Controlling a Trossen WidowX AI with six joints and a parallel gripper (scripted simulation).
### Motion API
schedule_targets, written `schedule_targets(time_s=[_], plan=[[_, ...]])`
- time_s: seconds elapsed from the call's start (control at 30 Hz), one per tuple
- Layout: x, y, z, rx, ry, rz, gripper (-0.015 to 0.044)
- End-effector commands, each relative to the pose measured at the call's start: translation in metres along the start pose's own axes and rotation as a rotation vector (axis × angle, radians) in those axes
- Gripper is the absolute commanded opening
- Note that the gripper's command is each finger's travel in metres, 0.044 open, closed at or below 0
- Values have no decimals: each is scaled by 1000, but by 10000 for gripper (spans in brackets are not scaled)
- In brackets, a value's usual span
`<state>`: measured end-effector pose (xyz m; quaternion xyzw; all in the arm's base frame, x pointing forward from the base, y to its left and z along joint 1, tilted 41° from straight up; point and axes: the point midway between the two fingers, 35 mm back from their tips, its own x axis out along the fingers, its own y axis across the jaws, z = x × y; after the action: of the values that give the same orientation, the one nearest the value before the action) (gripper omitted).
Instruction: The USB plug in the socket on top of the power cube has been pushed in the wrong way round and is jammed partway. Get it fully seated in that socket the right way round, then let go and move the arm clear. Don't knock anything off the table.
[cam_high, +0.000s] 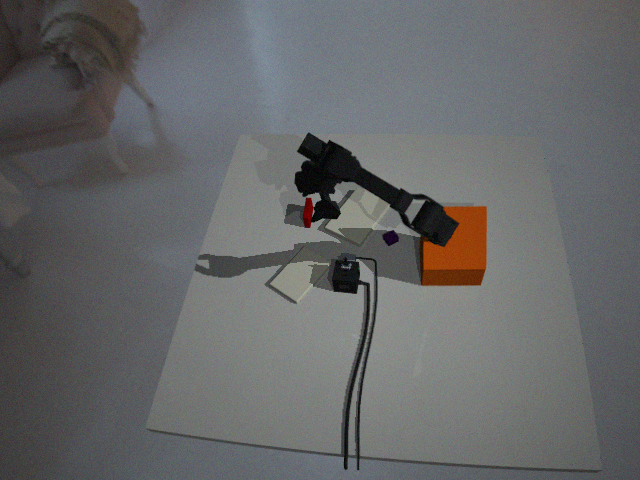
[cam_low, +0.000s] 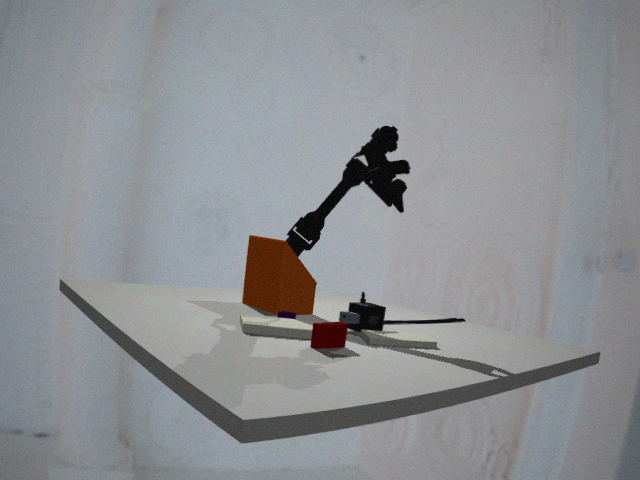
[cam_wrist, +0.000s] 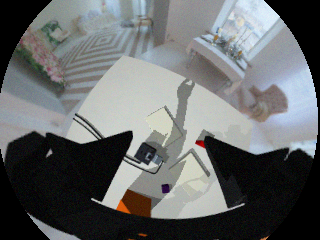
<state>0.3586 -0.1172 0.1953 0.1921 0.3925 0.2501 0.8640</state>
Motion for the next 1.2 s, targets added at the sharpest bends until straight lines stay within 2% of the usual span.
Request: schedule_targets(time_s=[0.0, 0.47, 0.97, 1.17], plan=[[59, 2, -43, 619, 173, -10, 440], [111, 18, -95, 1292, 341, -151, 440], [150, 43, -159, 1978, 435, -463, 440], [151, 45, -163, 2007, 436, -481, 440]])
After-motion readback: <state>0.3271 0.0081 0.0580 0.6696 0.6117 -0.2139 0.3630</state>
